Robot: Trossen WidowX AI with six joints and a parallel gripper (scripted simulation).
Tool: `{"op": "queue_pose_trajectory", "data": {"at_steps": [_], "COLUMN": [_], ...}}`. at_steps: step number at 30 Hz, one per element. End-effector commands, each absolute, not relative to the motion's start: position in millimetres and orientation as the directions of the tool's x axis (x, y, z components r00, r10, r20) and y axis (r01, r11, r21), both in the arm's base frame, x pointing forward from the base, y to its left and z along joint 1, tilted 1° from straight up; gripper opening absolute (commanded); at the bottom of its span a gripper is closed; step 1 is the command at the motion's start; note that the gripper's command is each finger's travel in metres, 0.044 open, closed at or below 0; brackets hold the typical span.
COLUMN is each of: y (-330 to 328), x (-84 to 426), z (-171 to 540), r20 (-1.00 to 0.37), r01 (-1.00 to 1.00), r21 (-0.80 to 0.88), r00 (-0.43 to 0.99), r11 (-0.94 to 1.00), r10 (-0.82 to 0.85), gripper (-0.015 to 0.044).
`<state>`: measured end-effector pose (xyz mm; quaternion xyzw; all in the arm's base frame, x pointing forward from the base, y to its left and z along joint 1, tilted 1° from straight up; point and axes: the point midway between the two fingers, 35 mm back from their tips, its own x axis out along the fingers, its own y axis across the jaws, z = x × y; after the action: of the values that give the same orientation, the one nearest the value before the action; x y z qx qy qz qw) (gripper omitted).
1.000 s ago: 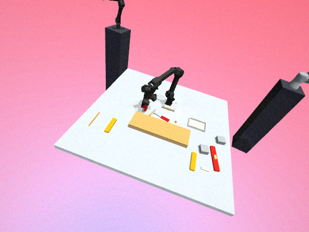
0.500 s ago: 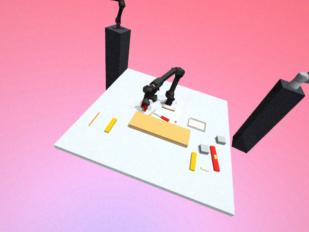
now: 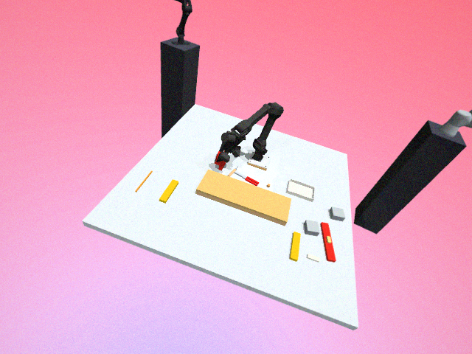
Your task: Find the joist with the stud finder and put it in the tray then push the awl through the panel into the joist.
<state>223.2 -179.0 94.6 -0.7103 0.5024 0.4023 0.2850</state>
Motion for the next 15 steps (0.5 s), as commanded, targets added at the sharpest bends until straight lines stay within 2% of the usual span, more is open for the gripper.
{"op": "queue_pose_trajectory", "data": {"at_steps": [1, 15], "y": [-179.4, -178.0], "x": [223.7, 223.4], "z": [97.3, 96.0], "r20": [-0.838, -0.799], "r01": [-0.944, -0.944], "r21": [-0.006, -0.007], "r00": [0.184, 0.203], "r11": [-0.329, -0.329], "r10": [-0.514, -0.566], "gripper": [0.0, 0.0]}}
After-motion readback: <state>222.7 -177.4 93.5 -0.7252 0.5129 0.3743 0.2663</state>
